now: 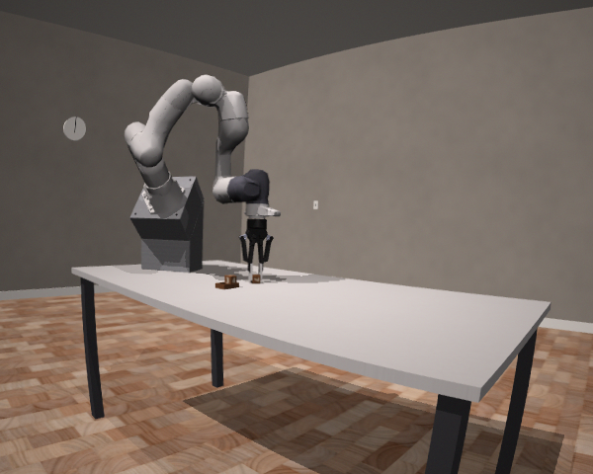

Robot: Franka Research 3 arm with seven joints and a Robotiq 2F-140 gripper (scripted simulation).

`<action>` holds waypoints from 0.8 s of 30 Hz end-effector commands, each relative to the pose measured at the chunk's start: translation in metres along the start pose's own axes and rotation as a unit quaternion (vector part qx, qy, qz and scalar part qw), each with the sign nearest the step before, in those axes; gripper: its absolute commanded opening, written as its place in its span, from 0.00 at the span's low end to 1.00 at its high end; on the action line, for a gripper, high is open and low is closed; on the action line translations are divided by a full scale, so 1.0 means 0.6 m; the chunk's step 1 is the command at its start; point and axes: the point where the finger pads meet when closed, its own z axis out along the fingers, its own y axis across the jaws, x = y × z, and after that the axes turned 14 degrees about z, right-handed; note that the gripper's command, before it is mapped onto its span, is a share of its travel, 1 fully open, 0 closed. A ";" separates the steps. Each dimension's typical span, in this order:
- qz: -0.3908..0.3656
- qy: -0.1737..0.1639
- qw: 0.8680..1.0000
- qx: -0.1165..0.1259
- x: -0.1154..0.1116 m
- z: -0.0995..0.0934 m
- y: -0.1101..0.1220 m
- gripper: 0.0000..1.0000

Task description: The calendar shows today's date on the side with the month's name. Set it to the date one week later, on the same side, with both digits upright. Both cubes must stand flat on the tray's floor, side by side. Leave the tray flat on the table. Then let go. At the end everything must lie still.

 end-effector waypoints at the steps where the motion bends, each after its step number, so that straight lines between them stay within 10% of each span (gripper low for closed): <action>1: 0.003 -0.001 1.000 0.001 -0.002 0.001 -0.002 0.17; 24: 0.003 -0.001 1.000 0.001 -0.002 0.001 -0.002 0.29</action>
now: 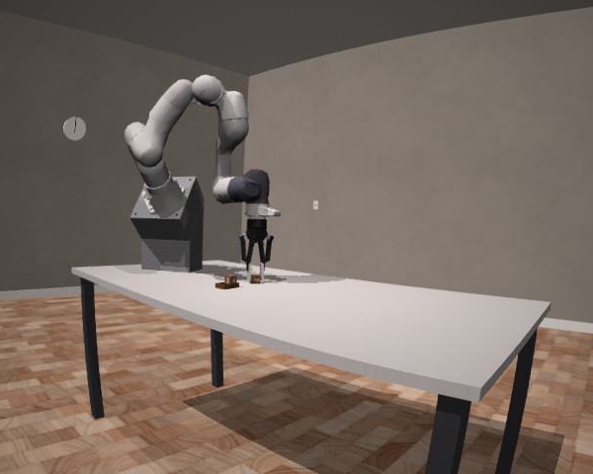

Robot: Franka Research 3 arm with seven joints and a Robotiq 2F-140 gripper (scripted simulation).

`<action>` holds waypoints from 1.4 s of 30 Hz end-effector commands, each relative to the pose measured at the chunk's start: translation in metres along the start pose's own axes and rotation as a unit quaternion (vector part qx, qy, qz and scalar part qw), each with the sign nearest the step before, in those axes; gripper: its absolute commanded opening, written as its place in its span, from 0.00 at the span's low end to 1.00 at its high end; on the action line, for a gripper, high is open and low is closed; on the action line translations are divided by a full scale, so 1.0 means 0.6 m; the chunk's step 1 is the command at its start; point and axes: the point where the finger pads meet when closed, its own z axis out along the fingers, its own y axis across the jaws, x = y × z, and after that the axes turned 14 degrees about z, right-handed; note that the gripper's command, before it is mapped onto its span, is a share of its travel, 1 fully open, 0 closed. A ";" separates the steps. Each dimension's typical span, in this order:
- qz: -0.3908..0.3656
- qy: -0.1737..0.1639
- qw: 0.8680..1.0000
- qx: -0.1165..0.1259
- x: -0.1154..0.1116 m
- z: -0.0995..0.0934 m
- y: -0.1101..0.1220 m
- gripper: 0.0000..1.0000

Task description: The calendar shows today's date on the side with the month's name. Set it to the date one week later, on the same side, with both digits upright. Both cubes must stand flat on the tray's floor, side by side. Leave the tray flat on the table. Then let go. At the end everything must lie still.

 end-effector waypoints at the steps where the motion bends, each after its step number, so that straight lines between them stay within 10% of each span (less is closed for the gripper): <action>1: 0.003 -0.001 1.000 0.001 -0.002 0.001 -0.002 0.29; 15: 0.003 -0.001 1.000 0.001 -0.002 -0.008 -0.002 0.29; 30: 0.003 -0.001 1.000 0.001 -0.002 -0.124 -0.002 0.29; 41: 0.003 -0.001 1.000 0.001 -0.002 -0.149 -0.002 0.29; 42: 0.003 -0.001 1.000 0.001 -0.002 -0.149 -0.002 1.00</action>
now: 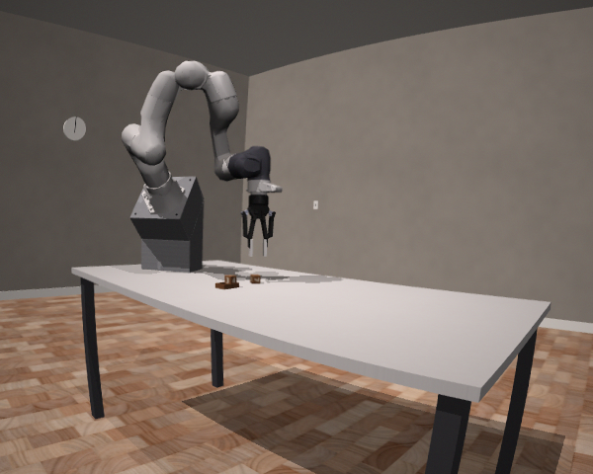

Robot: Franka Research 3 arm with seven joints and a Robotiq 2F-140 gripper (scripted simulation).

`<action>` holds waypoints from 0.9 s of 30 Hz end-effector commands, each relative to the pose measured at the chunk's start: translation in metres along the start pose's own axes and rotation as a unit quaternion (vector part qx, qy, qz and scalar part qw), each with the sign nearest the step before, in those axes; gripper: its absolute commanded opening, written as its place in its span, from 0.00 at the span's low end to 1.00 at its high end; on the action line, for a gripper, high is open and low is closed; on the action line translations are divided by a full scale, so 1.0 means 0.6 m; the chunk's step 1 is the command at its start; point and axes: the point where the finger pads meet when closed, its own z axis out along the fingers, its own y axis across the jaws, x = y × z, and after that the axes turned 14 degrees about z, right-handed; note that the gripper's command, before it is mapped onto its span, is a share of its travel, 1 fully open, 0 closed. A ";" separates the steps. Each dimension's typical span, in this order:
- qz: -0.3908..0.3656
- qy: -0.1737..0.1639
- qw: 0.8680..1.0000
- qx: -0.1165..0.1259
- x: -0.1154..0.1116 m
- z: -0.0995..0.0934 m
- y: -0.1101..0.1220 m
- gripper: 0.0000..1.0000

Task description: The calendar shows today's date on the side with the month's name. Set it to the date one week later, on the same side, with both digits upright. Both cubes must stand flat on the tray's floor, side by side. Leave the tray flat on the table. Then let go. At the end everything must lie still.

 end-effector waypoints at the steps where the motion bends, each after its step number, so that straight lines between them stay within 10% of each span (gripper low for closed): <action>1: -0.006 0.005 1.000 -0.008 0.006 0.001 0.010 1.00; 19: -0.006 0.005 1.000 -0.008 0.006 0.001 0.010 1.00; 27: 0.119 0.002 0.993 -0.012 -0.002 0.005 0.012 1.00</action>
